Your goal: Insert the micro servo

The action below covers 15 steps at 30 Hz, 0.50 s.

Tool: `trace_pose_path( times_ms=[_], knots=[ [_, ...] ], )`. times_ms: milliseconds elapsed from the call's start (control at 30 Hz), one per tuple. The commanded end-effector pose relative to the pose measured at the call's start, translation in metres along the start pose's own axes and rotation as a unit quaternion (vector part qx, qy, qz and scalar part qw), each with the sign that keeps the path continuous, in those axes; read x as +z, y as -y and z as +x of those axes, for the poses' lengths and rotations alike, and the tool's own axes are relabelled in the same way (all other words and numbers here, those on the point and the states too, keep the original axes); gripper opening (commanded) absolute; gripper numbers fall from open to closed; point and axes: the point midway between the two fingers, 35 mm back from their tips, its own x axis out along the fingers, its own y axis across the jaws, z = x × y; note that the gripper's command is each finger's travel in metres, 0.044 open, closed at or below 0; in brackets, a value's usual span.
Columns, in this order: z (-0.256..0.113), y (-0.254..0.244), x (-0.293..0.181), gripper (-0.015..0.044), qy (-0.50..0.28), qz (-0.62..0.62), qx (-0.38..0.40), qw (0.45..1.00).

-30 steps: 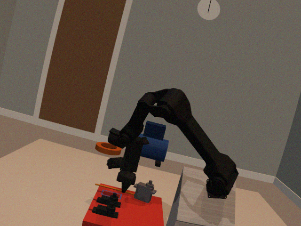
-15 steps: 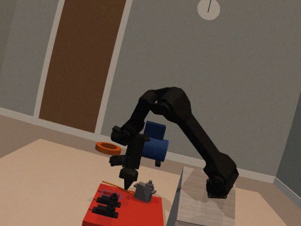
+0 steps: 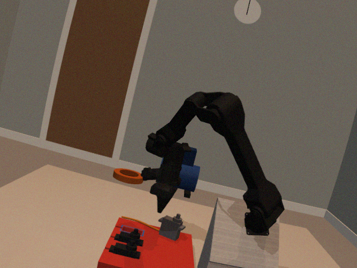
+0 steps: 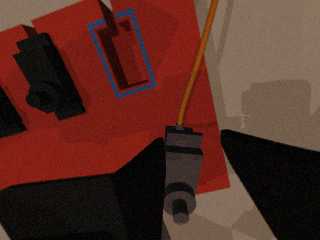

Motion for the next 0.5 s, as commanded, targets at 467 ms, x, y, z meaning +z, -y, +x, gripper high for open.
trace_pose_path(
  times_ms=[467],
  knots=[
    [0.003, -0.007, -0.031, 0.044, 0.001, 0.071, -0.001, 0.997]
  ],
)
